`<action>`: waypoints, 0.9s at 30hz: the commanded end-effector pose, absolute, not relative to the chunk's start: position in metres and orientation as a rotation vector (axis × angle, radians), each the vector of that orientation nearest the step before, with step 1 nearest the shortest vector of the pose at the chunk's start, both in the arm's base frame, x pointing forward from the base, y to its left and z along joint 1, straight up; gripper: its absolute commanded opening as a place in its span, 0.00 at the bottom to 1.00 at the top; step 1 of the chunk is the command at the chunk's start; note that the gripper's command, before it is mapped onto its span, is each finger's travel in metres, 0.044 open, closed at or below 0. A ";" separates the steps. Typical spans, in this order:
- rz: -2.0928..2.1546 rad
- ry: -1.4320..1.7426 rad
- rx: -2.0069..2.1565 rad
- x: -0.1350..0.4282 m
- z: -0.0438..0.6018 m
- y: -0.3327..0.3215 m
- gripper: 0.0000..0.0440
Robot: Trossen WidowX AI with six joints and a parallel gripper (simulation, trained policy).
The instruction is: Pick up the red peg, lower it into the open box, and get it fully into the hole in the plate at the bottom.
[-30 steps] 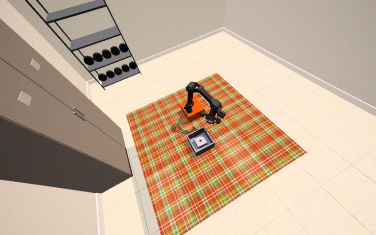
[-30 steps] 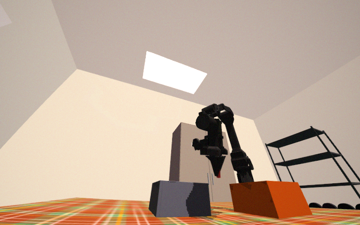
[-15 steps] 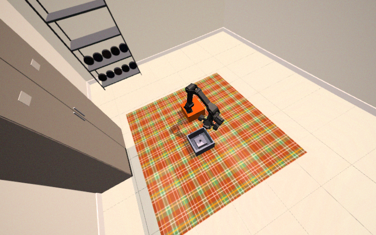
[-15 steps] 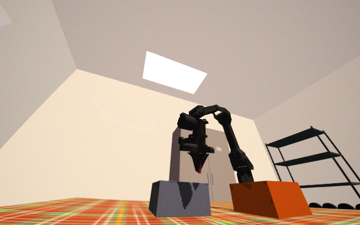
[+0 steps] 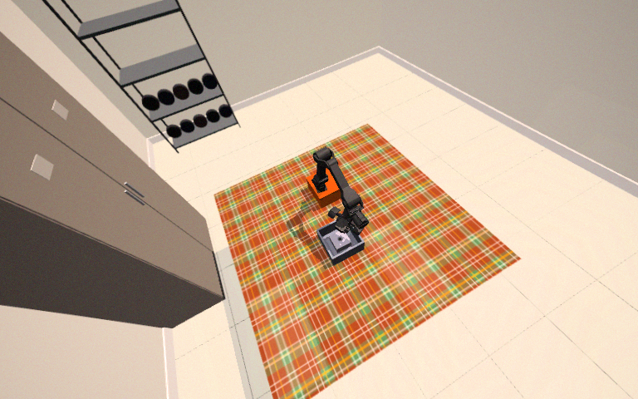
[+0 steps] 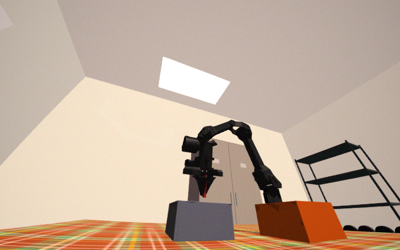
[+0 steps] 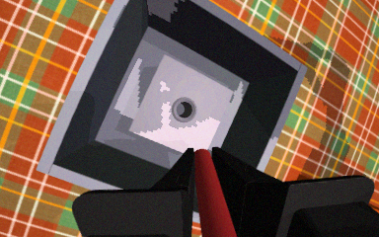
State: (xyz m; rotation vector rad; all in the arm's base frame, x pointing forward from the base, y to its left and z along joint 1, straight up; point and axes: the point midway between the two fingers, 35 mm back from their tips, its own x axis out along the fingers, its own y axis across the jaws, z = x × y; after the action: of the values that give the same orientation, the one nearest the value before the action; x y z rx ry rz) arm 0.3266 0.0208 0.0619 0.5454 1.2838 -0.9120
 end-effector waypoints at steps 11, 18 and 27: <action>-0.791 1.358 0.552 0.351 0.027 -0.011 0.00; -0.740 1.432 0.541 0.348 0.003 -0.013 0.31; -0.691 1.453 0.565 0.367 0.004 -0.023 0.65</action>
State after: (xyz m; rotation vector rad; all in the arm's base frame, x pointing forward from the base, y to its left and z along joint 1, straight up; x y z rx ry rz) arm 0.3551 -0.0212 0.0007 0.5405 1.4628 -0.7180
